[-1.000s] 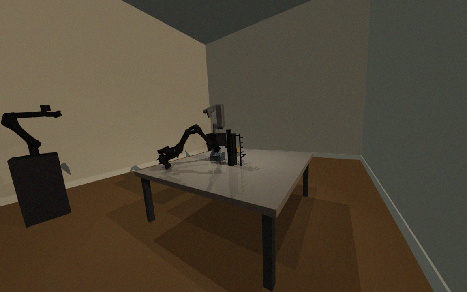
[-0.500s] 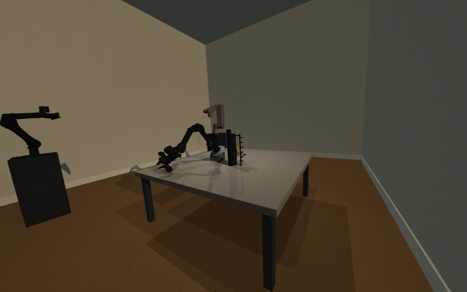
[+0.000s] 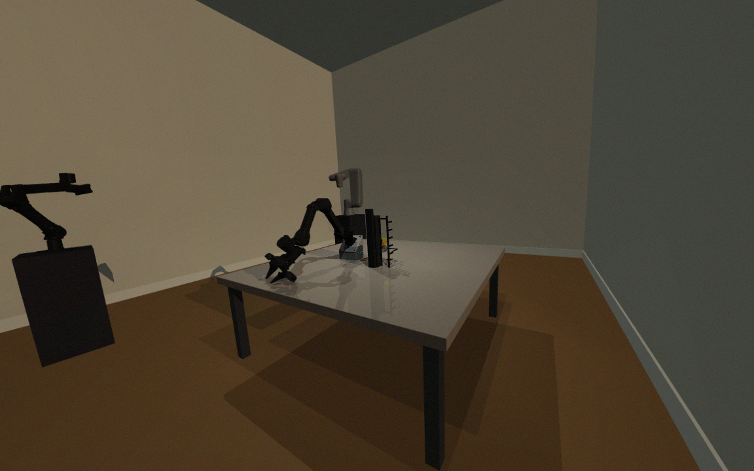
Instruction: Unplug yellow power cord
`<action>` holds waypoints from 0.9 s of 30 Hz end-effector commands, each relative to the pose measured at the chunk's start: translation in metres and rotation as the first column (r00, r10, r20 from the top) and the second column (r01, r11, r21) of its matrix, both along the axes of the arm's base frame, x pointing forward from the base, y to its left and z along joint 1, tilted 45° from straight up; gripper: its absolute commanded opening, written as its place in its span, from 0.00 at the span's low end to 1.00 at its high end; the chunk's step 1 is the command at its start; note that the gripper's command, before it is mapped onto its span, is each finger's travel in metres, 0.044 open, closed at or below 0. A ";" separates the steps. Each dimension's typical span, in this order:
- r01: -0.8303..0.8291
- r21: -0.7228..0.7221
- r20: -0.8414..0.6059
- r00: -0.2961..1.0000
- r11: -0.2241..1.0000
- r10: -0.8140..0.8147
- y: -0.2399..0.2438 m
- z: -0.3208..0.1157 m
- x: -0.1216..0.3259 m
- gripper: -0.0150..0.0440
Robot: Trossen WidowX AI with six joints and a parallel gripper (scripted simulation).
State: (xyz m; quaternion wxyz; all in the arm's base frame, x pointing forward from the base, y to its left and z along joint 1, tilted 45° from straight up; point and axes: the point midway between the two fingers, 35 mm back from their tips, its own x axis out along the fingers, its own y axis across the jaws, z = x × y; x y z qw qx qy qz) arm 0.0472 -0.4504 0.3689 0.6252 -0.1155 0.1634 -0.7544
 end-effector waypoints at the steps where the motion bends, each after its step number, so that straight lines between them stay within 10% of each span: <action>1: -0.103 0.004 0.032 0.994 0.995 0.103 0.007 0.001 0.043 0.53; 27: -0.642 0.172 -0.006 0.758 0.747 0.652 0.126 -0.038 0.278 0.53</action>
